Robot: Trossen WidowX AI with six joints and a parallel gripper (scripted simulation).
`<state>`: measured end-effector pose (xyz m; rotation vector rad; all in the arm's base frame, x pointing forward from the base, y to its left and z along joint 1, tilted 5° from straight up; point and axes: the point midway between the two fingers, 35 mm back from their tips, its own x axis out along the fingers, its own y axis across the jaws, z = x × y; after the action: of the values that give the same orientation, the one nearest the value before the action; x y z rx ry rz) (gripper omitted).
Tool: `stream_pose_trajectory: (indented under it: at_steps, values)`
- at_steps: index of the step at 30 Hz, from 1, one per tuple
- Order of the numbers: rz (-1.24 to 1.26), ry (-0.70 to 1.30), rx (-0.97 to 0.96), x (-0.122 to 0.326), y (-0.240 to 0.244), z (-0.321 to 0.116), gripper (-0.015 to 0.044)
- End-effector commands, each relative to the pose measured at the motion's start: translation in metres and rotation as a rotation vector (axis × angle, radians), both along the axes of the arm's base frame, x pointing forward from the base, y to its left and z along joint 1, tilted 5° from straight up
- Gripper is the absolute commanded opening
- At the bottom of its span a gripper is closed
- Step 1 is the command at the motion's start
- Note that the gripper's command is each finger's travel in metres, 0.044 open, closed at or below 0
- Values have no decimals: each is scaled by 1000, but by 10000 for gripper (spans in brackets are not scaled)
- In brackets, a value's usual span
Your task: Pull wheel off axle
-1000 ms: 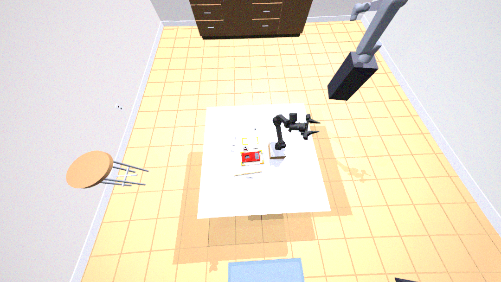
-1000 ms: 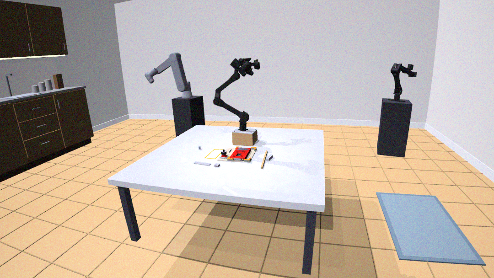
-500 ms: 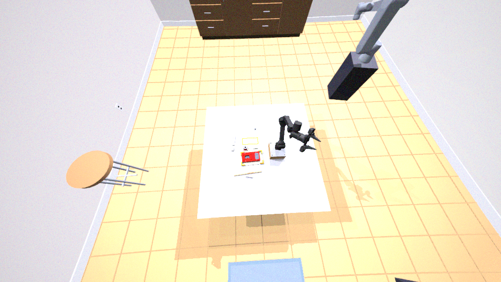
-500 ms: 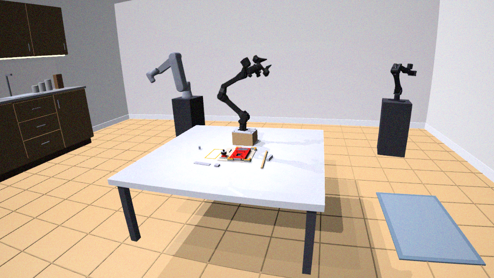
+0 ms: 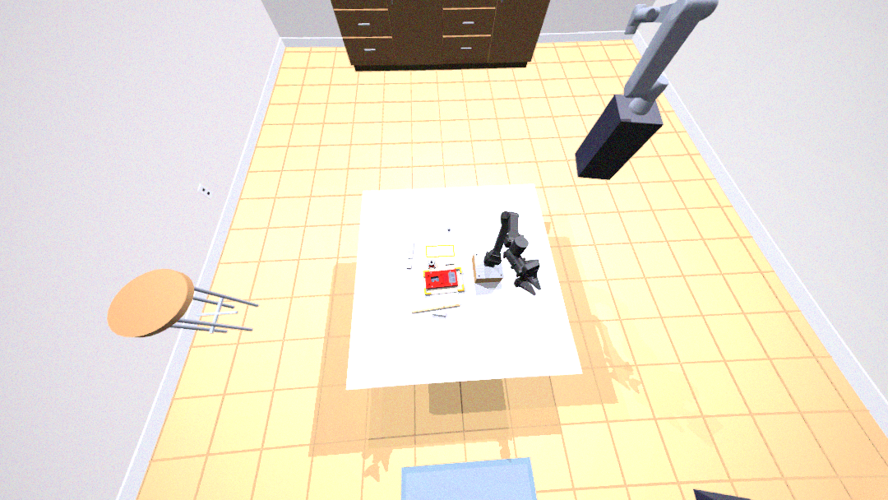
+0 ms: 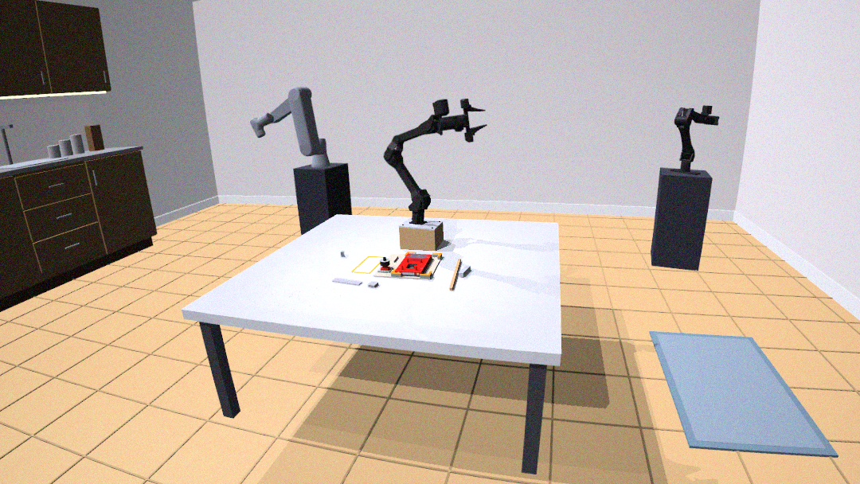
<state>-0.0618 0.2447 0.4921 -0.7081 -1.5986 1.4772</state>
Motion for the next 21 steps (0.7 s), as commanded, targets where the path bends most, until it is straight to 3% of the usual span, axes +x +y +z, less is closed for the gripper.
stream_pose_trajectory:
  at_steps: [1, 12, 21]
  values:
    - [-82, 143, -145, 26, 25, -15, 300]
    - [-322, 576, -480, 108, 76, -69, 300]
    - [-550, 994, -664, 184, 91, -121, 300]
